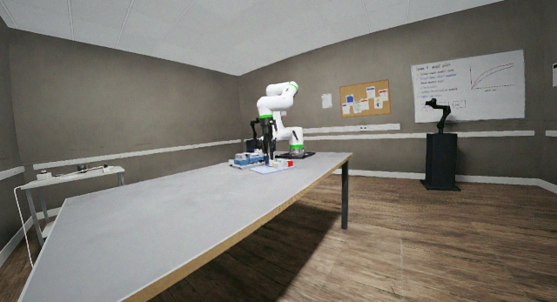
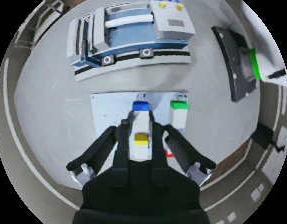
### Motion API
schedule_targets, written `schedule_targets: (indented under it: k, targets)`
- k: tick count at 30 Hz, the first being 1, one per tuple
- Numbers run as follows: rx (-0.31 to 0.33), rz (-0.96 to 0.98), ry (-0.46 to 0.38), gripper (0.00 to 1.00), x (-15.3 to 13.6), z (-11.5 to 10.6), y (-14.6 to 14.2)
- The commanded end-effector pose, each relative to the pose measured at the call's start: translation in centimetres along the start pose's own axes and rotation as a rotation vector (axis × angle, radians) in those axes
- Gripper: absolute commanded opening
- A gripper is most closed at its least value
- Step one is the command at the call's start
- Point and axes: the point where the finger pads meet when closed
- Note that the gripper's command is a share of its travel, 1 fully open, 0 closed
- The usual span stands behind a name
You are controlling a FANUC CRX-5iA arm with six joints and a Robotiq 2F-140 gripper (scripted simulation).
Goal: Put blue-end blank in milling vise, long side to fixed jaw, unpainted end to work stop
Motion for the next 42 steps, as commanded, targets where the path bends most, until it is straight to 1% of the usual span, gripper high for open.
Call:
schedule_targets:
  k: [1,9,12,26,29,42]
  targets:
    - [0.001,0.000,-0.001,0.10,0.0,-0.8,-0.1]
    - [0.001,0.000,-0.001,0.10,0.0,-2.4,-0.1]
    - [0.002,0.000,-0.001,0.10,0.0,-2.4,-0.1]
    - [0.001,0.000,-0.001,0.10,0.0,-5.2,-0.1]
    - [0.002,0.000,-0.001,0.10,0.0,-5.2,-0.1]
    - [0.001,0.000,-0.001,0.10,0.0,-7.8,-0.1]
Point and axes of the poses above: the point where the finger pads meet when closed, its own z axis out along the fingers, its own y axis across the jaws, x = y × z, and after that the axes turned 14 degrees about z, right-handed
